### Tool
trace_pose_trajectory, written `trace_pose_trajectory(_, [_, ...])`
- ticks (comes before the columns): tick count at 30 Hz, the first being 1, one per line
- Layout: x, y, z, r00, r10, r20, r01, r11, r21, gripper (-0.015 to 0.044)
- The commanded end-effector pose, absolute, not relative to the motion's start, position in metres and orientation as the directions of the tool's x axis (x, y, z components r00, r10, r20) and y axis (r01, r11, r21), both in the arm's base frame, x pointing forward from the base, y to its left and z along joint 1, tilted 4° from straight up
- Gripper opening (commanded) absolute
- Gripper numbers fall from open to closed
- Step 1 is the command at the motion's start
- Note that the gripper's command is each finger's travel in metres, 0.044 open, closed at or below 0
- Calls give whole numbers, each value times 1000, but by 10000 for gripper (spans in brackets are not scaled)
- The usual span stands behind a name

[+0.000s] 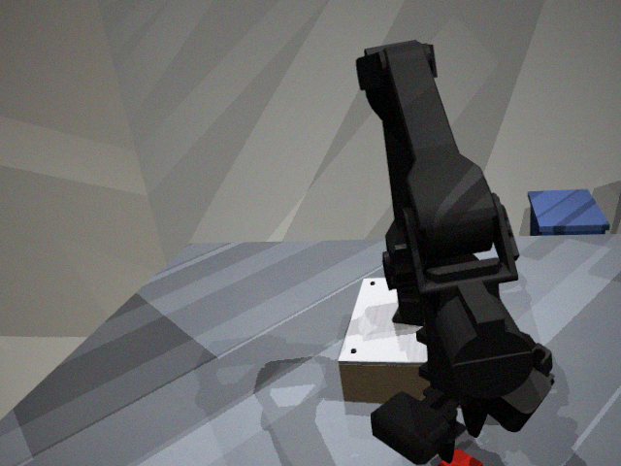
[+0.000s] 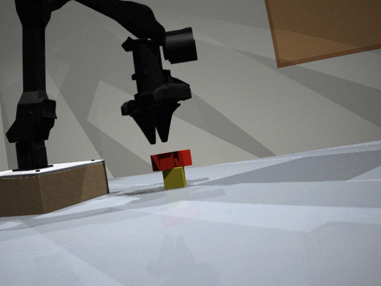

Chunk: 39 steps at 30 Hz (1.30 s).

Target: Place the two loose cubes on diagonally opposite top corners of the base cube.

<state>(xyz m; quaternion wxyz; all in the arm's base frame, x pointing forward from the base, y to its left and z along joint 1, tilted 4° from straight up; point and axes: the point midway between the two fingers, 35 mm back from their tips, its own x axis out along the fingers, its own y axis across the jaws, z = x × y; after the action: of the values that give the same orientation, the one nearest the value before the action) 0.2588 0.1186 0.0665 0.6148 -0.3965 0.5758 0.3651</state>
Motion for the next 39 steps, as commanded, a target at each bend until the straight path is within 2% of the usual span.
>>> trace_pose_trajectory(1, [260,120,75,82,-2,-997,-903,423,-75,205])
trace_pose_trajectory(31, [258,120,97,82,-2,-997,-903,423,-75,205])
trace_pose_trajectory(36, [257,121,95,74,-5,-997,-905,419,-69,336])
trace_pose_trajectory(39, [248,151,95,72,-2,-997,-905,419,-66,400])
